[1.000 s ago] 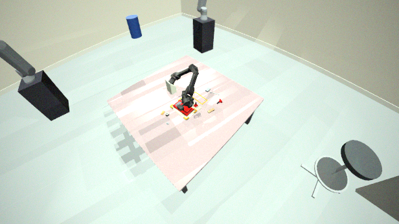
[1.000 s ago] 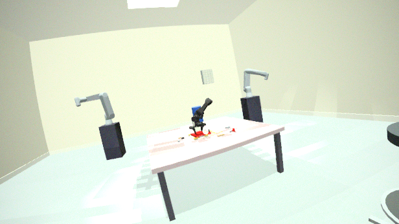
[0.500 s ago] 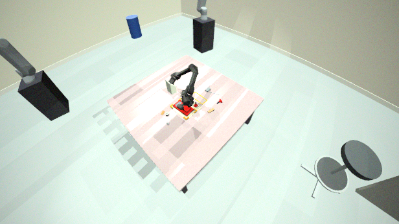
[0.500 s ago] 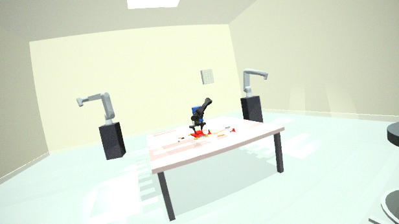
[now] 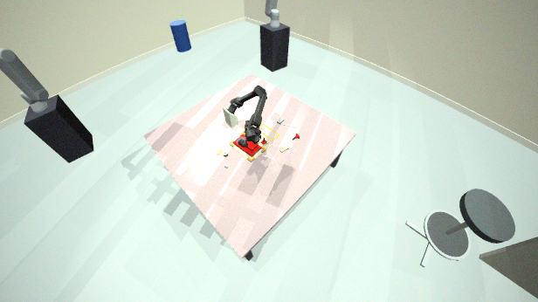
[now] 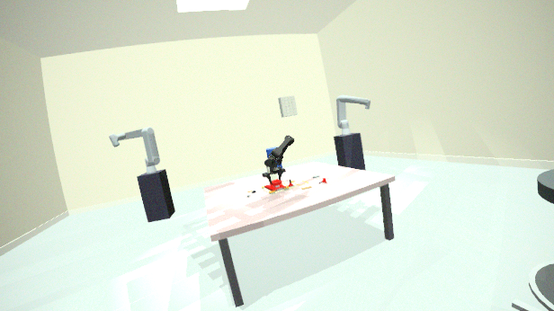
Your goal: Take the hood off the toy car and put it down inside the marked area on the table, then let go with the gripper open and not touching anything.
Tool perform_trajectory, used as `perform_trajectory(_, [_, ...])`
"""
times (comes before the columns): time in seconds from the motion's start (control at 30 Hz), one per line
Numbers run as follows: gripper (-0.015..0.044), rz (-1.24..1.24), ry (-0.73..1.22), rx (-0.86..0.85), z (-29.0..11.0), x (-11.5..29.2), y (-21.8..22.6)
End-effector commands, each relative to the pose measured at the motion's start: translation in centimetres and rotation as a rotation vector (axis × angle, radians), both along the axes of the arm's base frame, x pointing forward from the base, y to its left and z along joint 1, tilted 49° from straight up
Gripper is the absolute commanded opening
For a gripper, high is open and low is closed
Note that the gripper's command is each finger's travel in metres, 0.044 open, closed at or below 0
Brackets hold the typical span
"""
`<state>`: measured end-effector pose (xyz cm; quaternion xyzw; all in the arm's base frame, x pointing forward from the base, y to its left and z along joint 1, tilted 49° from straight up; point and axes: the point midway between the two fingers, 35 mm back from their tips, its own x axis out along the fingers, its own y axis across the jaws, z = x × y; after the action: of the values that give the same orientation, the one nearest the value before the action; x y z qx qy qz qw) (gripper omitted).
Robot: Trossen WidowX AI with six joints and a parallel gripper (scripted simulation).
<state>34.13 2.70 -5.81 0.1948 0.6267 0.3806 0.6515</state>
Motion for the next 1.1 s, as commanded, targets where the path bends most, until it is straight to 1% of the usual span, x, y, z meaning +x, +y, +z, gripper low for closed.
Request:
perform_trajectory(0.0, [0.0000, 0.004, -0.004, -0.003, 0.2, 0.1, -0.3])
perform_trajectory(0.27, [0.0000, 0.003, -0.004, -0.004, 0.8, 0.2, -0.9])
perform_trajectory(0.63, [0.0000, 0.003, -0.004, -0.005, 3.6, 0.5, -4.0])
perform_trajectory(0.73, [0.0000, -0.004, 0.001, -0.003, 3.2, 0.4, -3.4])
perform_trajectory(1.07, [0.0000, -0.005, 0.001, -0.012, 6.6, 0.2, -0.9])
